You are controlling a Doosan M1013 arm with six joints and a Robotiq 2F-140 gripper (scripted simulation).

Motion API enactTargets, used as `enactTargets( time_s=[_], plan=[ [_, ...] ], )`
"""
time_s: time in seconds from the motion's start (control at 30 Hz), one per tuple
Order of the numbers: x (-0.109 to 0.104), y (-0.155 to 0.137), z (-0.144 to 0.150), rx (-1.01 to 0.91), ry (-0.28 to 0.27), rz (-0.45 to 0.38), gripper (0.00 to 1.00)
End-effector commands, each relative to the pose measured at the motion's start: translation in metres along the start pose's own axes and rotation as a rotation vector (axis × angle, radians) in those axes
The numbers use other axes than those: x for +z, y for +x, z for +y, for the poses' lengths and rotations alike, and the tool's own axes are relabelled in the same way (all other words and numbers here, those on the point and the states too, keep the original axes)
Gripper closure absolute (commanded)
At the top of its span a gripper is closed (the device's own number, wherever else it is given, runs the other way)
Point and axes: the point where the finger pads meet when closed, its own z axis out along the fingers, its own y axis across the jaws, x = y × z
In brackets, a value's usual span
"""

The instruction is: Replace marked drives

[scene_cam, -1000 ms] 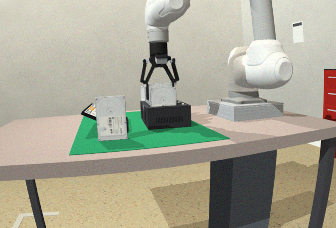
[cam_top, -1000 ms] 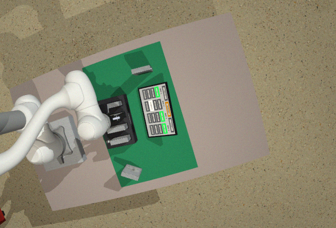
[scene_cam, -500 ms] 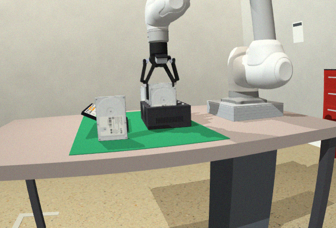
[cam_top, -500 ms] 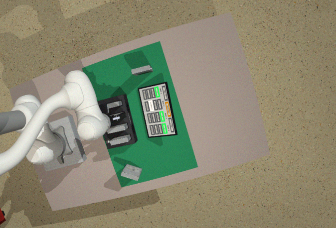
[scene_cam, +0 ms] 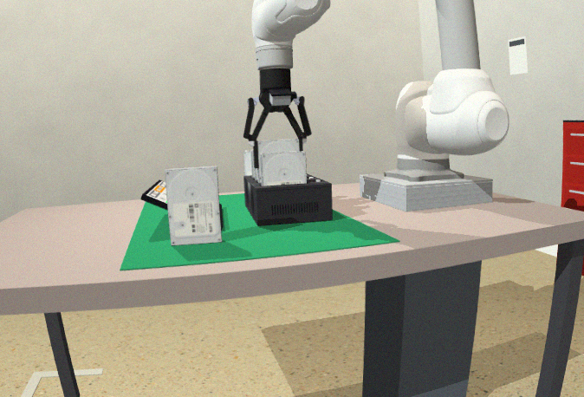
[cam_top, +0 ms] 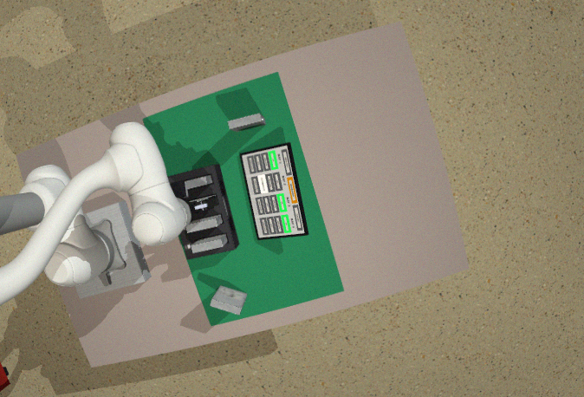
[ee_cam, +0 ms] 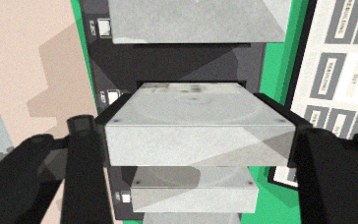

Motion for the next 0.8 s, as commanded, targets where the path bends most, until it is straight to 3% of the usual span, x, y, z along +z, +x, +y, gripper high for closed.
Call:
enactTargets(
  time_s=[0.0, 0.77],
  plan=[
    [-0.004, 0.0, 0.0, 0.0, -0.001, 0.0, 0.9],
    [-0.062, 0.0, 0.0, 0.0, -0.001, 0.0, 0.9]
  ],
)
